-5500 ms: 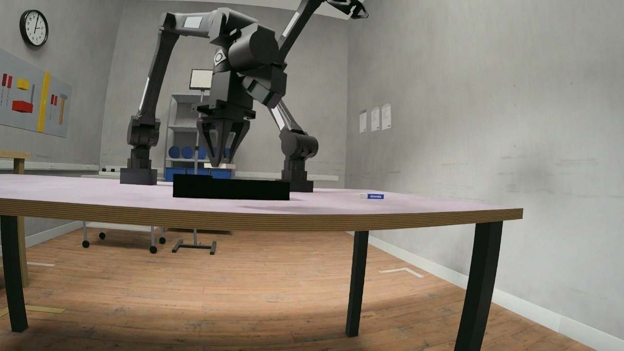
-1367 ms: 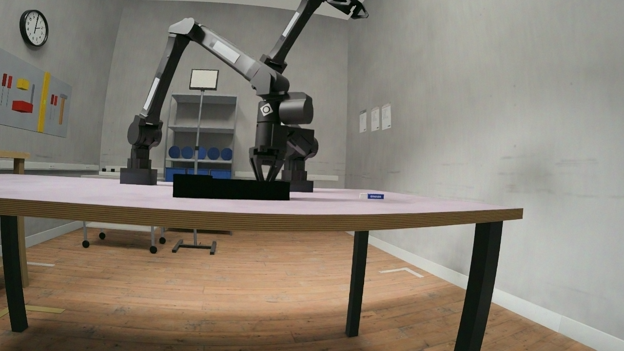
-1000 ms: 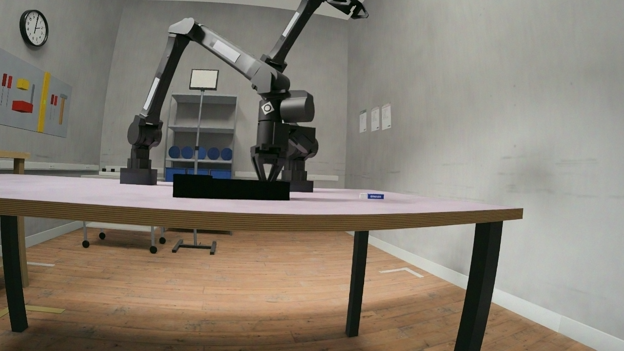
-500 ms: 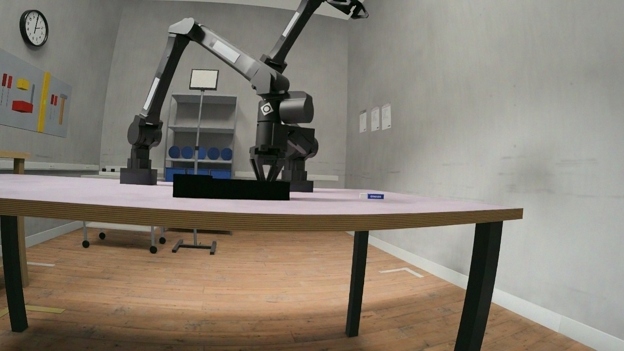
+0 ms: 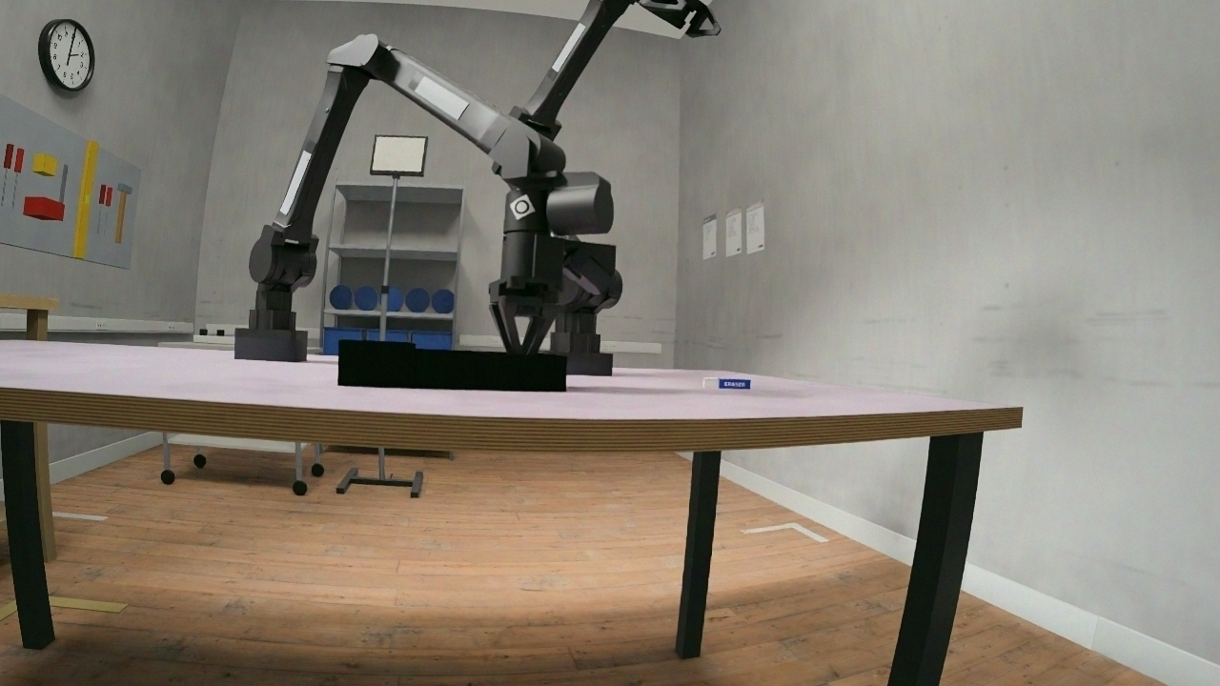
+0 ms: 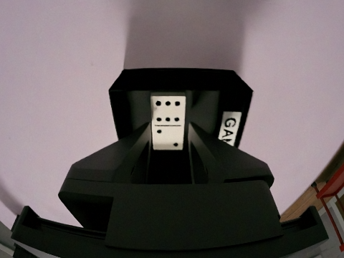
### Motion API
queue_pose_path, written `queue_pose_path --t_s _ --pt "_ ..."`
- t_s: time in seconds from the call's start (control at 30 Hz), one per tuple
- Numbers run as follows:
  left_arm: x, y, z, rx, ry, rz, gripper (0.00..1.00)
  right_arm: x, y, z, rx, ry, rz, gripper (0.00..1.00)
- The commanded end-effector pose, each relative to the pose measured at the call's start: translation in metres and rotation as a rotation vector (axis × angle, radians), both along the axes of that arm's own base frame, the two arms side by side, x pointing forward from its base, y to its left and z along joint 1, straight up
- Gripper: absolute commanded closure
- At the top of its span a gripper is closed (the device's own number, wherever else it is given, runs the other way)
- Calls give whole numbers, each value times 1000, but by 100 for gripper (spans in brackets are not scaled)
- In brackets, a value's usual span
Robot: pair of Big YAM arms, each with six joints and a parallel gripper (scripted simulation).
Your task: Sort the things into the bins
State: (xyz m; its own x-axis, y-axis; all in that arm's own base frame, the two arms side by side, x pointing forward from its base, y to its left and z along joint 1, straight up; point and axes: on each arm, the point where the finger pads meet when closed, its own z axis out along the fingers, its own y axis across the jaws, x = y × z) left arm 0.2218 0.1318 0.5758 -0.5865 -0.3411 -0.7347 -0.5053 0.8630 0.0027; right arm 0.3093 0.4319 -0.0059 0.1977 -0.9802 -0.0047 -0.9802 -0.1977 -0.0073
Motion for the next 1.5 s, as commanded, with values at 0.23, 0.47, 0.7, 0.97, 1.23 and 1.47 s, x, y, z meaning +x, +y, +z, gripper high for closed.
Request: queue_pose_path --t_s 0.23,0.47,0.7,0.97,1.23,1.47 --pt "-11 -11 27 29 -55 -6 0 6 23 42 50 -32 21 69" --pt "-11 -11 27 29 -55 -6 0 -3 10 29 10 -4 21 69" --pt "-11 -11 27 29 -55 -6 0 5 22 78 54 -34 21 69" --pt "-11 -11 27 29 -55 -6 0 -3 10 45 -4 6 21 69" --pt "-11 -11 27 29 -55 -6 0 8 19 86 54 -35 21 0" --pt "-11 -11 27 29 -55 -6 0 8 18 111 55 -36 21 0"
